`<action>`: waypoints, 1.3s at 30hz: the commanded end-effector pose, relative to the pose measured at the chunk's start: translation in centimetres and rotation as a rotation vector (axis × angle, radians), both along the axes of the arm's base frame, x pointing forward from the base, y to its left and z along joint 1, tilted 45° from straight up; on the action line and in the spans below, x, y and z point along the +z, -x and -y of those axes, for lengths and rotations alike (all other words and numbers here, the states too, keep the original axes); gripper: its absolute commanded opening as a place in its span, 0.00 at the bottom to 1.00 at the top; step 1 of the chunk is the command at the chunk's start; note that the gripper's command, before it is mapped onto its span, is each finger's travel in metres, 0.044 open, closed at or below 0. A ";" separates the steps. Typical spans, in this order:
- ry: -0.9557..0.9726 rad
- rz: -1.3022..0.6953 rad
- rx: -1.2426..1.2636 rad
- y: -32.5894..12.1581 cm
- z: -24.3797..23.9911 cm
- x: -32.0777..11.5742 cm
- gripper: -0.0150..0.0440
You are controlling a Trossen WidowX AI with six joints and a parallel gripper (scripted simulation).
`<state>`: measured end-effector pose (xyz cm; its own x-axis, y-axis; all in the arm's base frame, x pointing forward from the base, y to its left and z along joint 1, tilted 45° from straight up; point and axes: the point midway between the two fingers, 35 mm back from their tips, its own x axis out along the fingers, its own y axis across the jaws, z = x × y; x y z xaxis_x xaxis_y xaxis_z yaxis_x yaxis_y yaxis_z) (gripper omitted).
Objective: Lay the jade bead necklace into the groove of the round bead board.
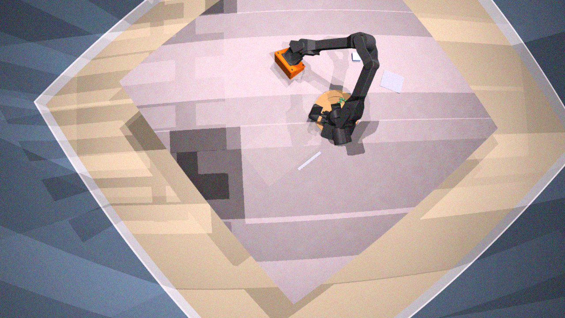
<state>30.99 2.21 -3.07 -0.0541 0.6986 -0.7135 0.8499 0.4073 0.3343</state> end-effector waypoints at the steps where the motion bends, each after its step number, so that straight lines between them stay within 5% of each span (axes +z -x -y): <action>1: 0.002 -0.003 0.001 0.2 0.6 -0.6 0.25; 12: 0.002 -0.003 0.001 0.3 0.1 -1.2 0.25; 29: 0.003 -0.004 0.001 0.3 0.4 -0.8 1.00; 39: 0.002 -0.003 0.001 0.2 0.6 -0.6 1.00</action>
